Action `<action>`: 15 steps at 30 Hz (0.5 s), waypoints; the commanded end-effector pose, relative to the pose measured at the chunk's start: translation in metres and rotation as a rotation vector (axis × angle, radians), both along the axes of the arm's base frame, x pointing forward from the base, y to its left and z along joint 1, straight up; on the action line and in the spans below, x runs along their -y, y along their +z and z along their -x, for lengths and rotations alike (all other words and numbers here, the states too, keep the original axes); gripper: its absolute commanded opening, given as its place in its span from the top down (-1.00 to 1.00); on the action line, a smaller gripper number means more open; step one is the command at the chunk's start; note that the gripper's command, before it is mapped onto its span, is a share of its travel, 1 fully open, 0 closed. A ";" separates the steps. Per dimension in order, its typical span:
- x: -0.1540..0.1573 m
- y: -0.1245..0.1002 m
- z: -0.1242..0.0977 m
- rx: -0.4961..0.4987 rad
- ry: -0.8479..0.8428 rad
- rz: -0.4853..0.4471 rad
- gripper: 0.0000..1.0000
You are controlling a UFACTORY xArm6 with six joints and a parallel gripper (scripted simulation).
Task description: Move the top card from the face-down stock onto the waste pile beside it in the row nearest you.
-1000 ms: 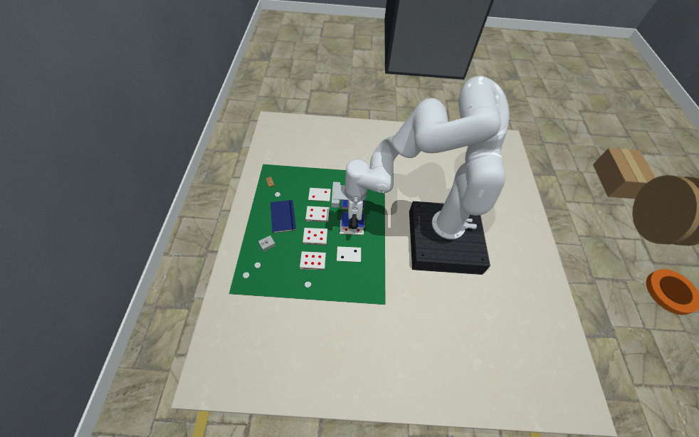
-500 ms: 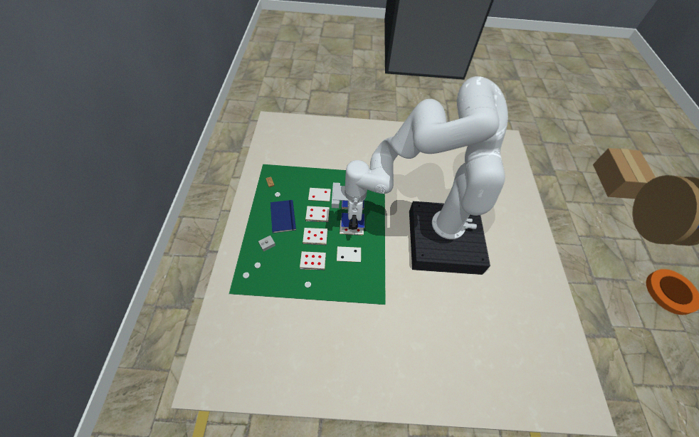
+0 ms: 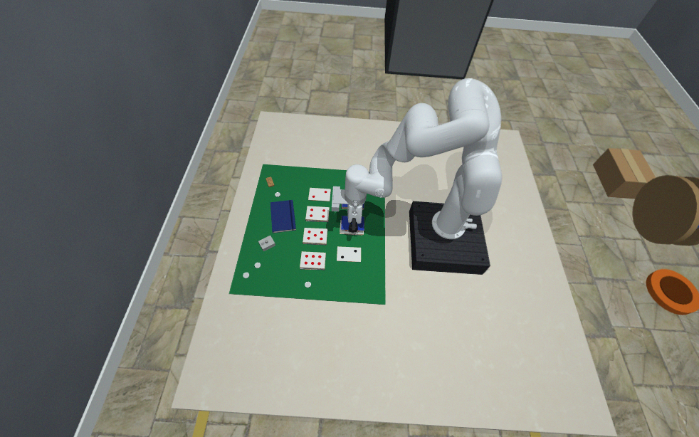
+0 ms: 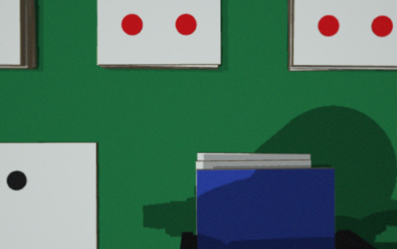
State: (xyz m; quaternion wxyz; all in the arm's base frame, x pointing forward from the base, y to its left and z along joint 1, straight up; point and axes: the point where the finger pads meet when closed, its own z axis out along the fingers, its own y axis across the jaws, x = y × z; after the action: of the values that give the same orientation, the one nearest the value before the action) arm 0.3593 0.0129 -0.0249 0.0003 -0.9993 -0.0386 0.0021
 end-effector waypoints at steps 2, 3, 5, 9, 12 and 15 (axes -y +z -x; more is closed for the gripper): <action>0.000 -0.009 -0.002 0.004 0.000 0.000 -0.46; 0.000 -0.010 -0.002 0.004 0.000 0.000 -0.46; 0.000 -0.013 -0.002 0.004 0.000 0.000 -0.46; 0.000 -0.015 -0.002 0.004 0.000 0.000 -0.46; 0.000 -0.017 -0.002 0.004 0.000 0.000 -0.46; 0.000 -0.018 -0.002 0.004 0.000 0.000 -0.46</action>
State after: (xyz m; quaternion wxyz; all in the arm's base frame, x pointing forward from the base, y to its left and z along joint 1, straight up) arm 0.3595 0.0132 -0.0424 0.0003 -0.9993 -0.0386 0.0019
